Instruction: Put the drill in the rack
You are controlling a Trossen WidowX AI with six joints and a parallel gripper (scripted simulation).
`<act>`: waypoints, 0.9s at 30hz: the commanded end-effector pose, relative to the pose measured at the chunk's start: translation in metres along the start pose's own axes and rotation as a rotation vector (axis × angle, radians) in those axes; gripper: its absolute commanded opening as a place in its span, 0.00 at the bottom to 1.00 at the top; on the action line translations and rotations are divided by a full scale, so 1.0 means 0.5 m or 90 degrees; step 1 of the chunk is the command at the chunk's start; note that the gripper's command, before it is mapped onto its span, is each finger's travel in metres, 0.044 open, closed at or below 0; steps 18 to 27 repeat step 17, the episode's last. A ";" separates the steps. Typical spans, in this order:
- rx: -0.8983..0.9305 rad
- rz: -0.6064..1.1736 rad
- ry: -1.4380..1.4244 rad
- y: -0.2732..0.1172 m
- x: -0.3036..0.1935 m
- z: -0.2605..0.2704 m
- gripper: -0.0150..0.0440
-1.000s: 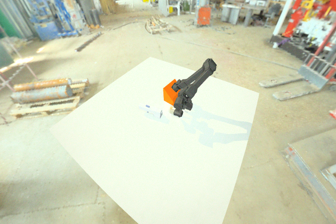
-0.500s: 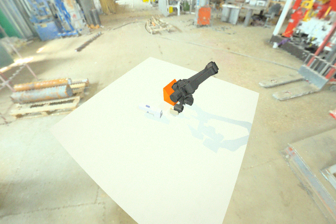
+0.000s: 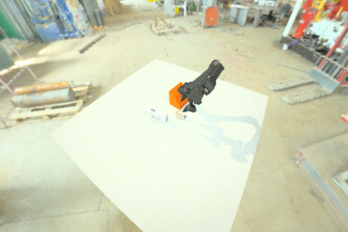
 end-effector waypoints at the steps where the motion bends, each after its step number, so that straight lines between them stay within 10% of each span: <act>1: -0.129 0.263 -0.142 -0.100 -0.034 -0.012 1.00; 27: -0.148 0.298 -0.153 -0.116 -0.038 -0.011 1.00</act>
Point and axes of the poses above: the point midway between the two fingers, 35 mm back from their tips, its own y axis out along the fingers, its own z axis across the jaws, x = y × z, the point moved 4 cm from there along -y, back along the fingers, and after that the axes turned 11 degrees about y, right-handed, at the moved point
